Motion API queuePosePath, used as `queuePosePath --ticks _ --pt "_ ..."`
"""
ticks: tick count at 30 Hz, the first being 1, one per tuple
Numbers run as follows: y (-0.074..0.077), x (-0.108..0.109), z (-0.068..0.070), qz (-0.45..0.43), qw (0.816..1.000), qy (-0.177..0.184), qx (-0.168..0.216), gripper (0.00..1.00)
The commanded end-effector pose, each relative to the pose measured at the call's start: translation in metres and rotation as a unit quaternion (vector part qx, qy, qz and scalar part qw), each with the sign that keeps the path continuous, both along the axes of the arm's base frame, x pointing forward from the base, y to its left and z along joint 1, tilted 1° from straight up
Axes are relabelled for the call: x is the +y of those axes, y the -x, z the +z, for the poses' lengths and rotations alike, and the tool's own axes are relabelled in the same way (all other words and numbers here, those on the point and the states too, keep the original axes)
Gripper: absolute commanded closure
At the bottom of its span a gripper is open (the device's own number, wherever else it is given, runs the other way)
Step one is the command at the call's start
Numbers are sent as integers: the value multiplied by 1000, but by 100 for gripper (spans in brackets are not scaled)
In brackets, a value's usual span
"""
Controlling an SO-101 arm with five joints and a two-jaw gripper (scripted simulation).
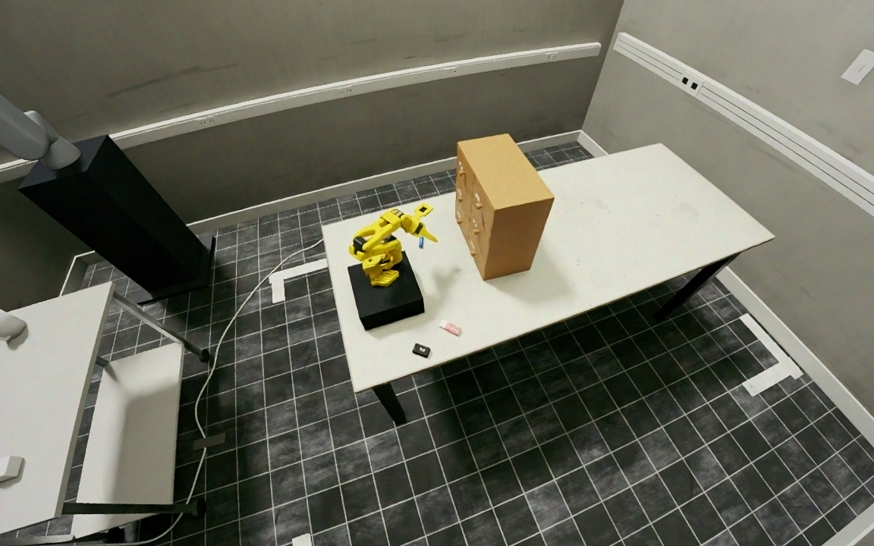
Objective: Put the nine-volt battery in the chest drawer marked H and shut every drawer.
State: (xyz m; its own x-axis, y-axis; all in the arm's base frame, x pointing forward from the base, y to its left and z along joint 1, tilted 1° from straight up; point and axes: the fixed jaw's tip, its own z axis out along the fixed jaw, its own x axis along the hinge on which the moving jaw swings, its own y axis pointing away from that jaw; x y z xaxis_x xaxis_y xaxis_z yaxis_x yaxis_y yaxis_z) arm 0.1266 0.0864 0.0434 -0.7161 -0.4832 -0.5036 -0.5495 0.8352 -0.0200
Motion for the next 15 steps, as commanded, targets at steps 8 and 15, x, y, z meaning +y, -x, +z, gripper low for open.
queuePosePath --ticks 8,15 --pt "-4 -3 1 -14 1000 -4 -8 51" --pt "-42 -20 34 -115 986 -56 -105 58"
